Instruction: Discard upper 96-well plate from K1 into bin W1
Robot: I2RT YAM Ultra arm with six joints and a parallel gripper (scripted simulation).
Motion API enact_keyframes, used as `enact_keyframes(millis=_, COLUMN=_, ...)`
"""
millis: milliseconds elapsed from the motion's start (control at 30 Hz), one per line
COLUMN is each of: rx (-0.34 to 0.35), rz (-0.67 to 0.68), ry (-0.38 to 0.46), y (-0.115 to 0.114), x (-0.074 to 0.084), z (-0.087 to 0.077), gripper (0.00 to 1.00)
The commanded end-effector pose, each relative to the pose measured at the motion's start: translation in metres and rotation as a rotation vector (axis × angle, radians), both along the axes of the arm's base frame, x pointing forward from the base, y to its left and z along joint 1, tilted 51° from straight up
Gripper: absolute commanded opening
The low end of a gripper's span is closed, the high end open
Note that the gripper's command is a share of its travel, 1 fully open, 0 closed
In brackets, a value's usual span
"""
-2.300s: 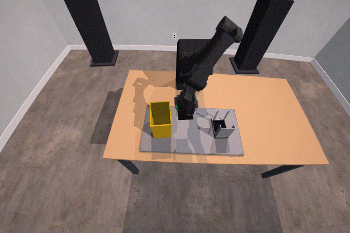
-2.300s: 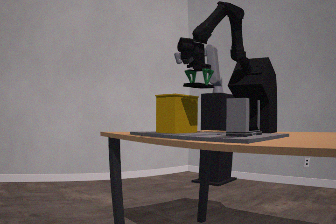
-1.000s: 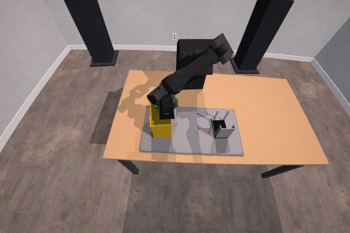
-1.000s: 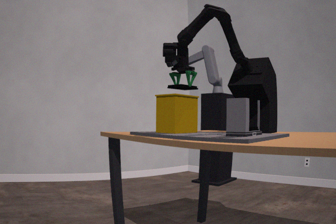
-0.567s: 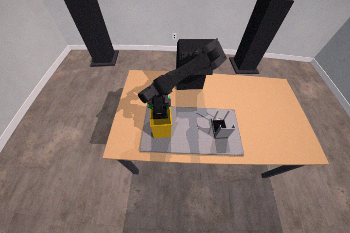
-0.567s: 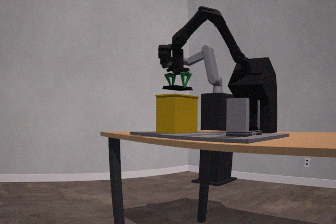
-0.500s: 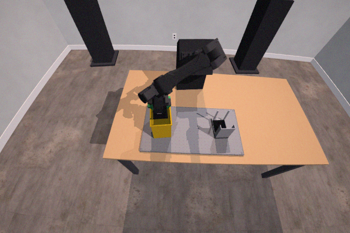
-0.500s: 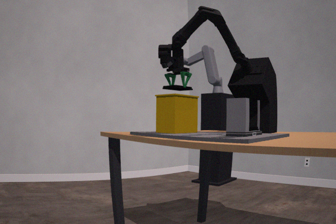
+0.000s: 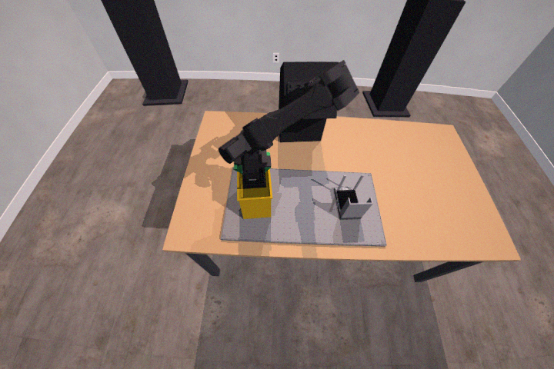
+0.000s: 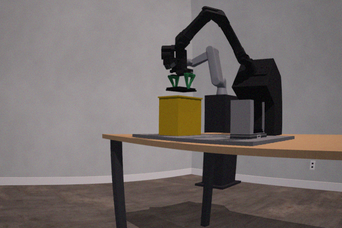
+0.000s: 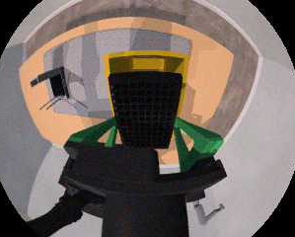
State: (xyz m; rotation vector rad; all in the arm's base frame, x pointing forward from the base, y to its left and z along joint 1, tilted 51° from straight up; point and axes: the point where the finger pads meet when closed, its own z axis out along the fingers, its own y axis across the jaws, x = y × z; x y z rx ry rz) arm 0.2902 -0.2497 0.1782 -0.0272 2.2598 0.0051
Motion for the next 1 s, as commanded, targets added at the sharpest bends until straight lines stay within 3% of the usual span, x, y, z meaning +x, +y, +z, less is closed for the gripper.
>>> enact_keyframes(millis=0, rx=-0.017, rz=-0.008, ry=-0.024, y=-0.009, x=0.000, z=0.015, gripper=0.00)
enact_keyframes(millis=300, rx=-0.005, rz=-0.007, ry=-0.018, y=-0.009, x=0.002, z=0.013, gripper=0.00)
enact_keyframes(millis=967, rx=-0.042, rz=-0.009, ry=-0.039, y=-0.009, x=0.000, z=0.023, gripper=0.00)
